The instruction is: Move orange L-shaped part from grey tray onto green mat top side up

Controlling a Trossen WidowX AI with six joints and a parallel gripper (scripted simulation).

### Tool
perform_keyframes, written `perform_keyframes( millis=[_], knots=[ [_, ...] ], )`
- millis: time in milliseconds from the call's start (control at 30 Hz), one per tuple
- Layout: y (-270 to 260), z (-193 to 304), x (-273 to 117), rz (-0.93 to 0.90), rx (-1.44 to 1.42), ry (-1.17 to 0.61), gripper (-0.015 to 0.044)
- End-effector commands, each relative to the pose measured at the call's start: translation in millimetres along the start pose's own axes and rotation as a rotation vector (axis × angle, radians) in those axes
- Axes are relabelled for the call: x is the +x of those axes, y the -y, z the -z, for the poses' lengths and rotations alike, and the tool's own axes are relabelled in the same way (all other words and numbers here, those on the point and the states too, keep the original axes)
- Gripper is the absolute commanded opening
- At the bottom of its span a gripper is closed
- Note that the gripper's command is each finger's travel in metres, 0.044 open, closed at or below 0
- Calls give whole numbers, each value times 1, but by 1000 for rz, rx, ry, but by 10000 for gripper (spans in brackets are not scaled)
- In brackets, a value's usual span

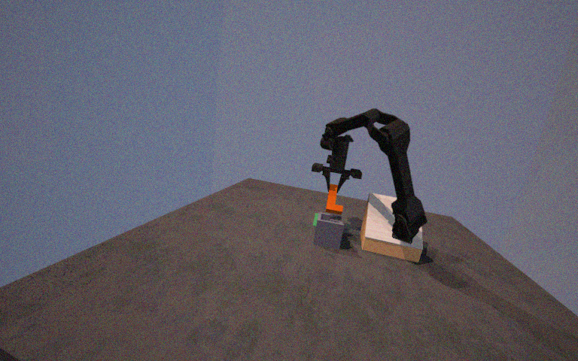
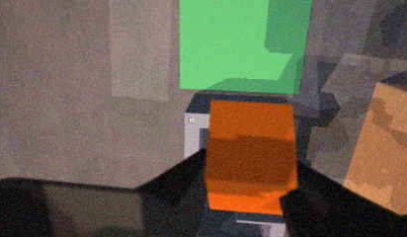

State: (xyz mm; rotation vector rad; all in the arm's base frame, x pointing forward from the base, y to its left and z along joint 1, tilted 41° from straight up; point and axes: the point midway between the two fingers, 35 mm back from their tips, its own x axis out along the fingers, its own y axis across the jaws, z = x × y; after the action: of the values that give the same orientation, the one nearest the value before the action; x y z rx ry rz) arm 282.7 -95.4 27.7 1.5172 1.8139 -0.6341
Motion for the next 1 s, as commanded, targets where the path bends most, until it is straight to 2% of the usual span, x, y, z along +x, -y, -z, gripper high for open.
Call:
perform_keyframes(
  millis=[0, 533, 967],
  knots=[
    [0, -19, -3, -5, -7, 10, 0],
    [4, -88, -4, -6, -8, 16, 0],
    [4, -91, 6, -6, -8, 16, 0]
  ],
)
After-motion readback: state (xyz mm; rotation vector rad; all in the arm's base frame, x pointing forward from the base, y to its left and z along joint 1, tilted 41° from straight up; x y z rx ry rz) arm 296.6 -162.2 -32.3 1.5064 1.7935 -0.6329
